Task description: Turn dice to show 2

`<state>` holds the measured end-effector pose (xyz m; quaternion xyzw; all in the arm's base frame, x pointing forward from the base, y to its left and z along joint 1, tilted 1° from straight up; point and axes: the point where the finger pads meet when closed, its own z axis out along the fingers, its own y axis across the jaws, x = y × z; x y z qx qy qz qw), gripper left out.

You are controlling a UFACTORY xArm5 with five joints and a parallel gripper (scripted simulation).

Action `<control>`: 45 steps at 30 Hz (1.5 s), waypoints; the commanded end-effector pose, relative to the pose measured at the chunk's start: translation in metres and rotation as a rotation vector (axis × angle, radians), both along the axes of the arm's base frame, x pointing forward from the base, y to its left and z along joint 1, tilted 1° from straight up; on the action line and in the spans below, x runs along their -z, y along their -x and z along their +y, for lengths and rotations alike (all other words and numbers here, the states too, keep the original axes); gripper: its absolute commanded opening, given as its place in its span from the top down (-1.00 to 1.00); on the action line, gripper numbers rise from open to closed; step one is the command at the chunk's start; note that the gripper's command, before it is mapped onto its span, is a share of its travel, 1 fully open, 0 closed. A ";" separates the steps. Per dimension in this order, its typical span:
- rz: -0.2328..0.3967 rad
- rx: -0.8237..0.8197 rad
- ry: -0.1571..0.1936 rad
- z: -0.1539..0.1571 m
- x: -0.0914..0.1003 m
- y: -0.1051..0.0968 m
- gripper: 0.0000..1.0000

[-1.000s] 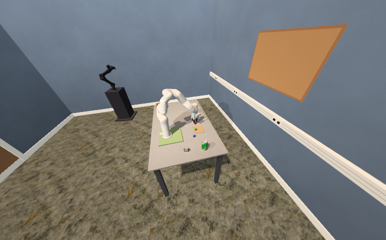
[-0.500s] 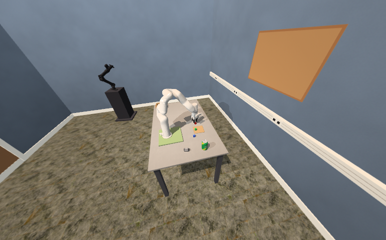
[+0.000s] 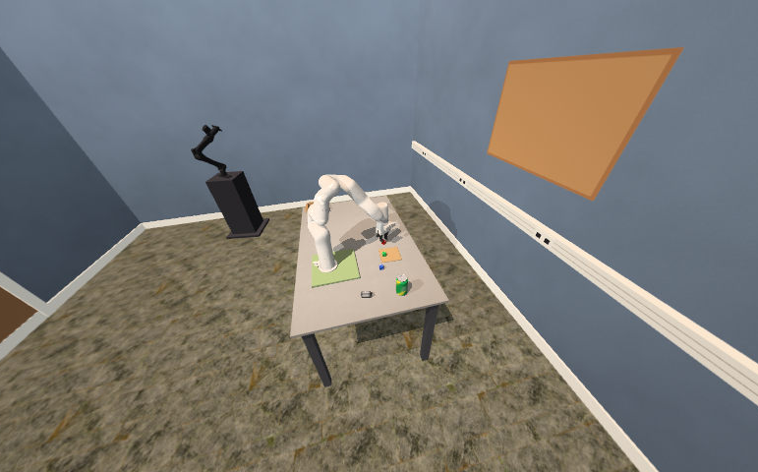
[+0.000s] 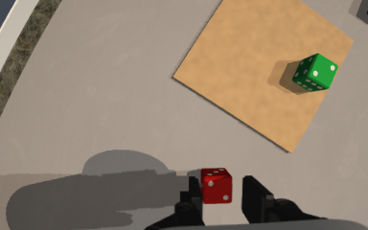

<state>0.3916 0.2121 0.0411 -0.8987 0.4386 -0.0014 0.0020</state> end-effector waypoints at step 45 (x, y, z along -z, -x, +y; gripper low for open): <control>-0.003 0.000 -0.002 0.001 0.010 -0.001 0.17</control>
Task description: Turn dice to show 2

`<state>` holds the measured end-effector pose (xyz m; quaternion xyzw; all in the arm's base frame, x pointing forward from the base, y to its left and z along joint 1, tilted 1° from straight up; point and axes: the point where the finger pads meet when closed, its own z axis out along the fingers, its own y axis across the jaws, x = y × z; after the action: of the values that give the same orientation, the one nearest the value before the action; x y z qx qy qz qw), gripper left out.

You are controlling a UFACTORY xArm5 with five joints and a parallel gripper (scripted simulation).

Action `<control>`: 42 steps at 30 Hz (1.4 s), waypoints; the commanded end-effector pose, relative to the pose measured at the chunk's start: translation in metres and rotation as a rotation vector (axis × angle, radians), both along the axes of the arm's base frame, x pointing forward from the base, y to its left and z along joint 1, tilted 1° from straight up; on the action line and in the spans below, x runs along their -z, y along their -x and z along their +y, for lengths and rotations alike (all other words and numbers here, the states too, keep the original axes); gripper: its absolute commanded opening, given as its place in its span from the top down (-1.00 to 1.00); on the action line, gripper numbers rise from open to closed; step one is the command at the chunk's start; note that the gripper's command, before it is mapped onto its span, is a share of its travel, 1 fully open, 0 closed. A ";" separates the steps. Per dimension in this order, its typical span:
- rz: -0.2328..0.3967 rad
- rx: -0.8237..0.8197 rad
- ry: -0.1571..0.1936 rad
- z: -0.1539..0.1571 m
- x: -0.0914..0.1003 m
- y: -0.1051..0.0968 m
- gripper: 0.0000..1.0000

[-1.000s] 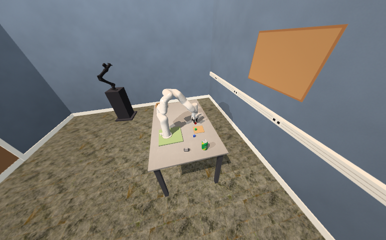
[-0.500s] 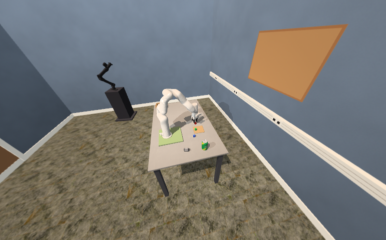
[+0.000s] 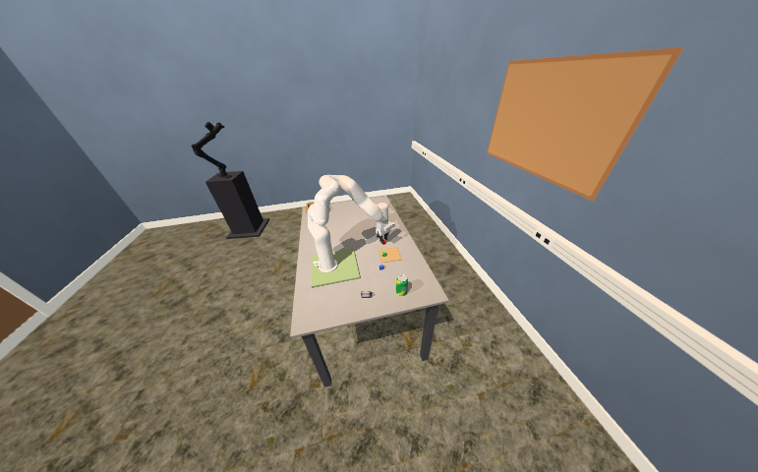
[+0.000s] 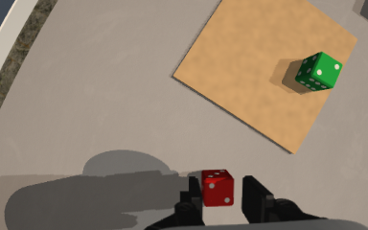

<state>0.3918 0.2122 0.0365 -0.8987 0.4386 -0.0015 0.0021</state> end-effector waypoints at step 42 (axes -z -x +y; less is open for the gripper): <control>-0.003 0.000 -0.002 0.001 0.023 -0.001 0.17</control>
<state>0.3918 0.2123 0.0120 -0.8987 0.4386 -0.0015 0.0020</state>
